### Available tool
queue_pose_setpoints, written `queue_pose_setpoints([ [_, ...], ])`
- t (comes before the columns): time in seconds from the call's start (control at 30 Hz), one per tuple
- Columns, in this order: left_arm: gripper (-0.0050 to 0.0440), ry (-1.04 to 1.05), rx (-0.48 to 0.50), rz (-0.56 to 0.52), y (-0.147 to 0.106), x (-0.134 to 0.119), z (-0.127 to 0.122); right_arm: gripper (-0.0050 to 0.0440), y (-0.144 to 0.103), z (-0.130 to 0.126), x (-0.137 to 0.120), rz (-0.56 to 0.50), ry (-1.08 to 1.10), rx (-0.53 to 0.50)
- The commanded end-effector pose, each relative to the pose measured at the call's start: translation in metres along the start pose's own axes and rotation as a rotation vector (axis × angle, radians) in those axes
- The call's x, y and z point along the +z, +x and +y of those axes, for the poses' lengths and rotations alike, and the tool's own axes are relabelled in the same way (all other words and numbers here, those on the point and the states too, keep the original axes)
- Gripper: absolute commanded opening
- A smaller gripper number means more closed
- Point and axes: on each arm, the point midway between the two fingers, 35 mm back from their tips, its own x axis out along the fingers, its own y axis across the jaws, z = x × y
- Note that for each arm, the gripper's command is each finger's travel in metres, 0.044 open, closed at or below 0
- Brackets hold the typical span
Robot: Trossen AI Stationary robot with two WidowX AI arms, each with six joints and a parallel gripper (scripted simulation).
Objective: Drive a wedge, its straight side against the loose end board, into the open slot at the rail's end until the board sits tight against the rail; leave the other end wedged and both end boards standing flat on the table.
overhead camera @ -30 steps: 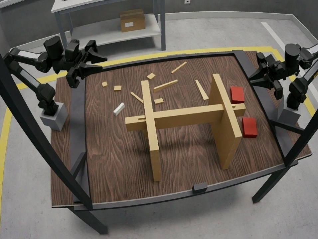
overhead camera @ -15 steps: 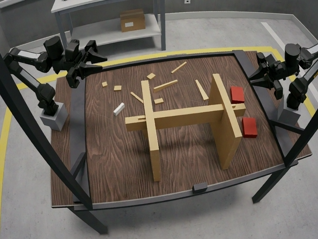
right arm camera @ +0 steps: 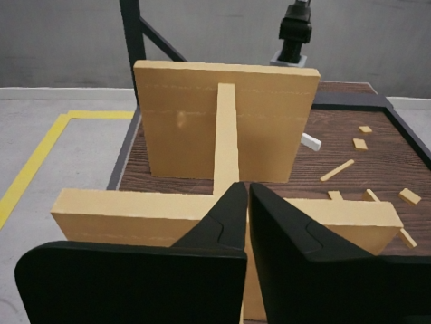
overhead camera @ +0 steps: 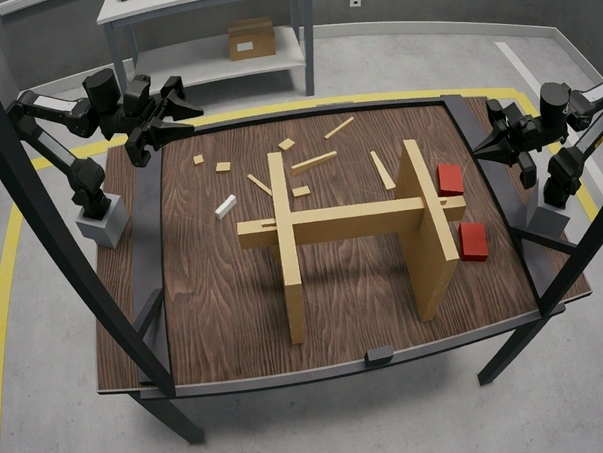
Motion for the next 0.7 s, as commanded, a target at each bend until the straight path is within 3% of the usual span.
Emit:
queue_pose_setpoints([
  [0.0, 0.018, -0.003, 0.0, -0.02, -0.001, 0.008, 0.0, 0.0, -0.001, 0.0, 0.005, -0.011, 0.005, 0.0],
  [0.37, 0.018, -0.003, 0.0, -0.02, -0.001, 0.008, 0.0, -0.0002, 0.0, 0.001, 0.013, -0.007, -0.019, 0.005],
  [0.67, 0.018, -0.003, 0.0, -0.02, -0.001, 0.008, 0.0, -0.0012, 0.026, 0.005, 0.01, 0.223, -0.371, 0.087],
])
